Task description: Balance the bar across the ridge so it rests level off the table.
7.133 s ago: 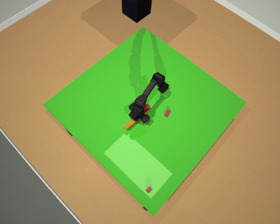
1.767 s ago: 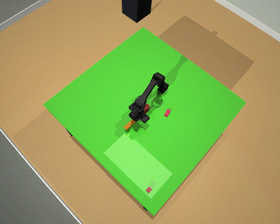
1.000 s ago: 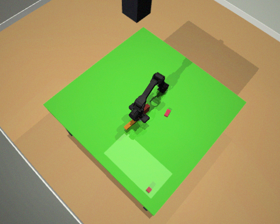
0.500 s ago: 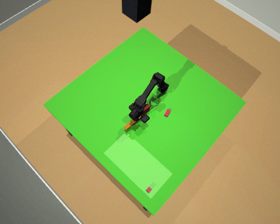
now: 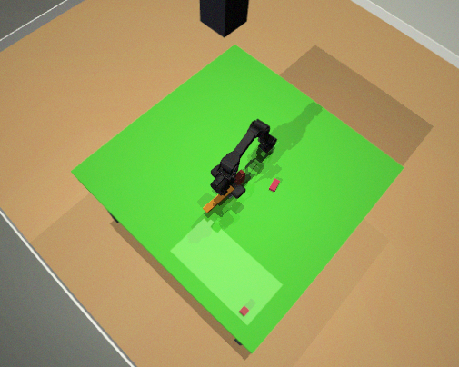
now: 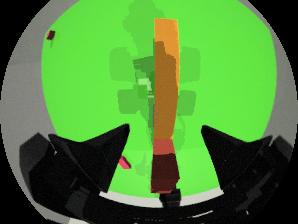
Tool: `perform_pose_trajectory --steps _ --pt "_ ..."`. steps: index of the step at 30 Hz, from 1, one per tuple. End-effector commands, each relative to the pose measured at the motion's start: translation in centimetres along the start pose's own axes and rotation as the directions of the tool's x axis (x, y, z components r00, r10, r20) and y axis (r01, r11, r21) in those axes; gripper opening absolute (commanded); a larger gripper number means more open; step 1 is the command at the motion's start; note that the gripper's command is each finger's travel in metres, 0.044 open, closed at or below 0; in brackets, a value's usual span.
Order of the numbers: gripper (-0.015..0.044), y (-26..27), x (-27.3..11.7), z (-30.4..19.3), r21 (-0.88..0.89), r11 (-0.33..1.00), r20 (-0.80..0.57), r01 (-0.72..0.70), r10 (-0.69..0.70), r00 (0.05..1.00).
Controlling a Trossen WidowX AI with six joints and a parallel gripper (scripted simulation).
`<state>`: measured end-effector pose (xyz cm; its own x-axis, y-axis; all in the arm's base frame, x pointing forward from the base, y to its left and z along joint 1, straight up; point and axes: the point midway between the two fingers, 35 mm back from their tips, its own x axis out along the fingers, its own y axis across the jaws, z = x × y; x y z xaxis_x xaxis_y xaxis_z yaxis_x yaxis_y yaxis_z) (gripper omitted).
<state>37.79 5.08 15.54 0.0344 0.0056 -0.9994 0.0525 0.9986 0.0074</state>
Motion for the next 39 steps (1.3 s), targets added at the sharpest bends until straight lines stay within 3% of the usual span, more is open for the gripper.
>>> perform_pose_trajectory --steps 1,39 --pt "0.0440 -0.04 -4.39 -0.25 0.000 1.000 0.032 -0.006 0.006 0.999" --pt "0.0440 -0.07 -5.20 -0.41 0.000 1.000 0.034 -0.007 0.007 0.999"
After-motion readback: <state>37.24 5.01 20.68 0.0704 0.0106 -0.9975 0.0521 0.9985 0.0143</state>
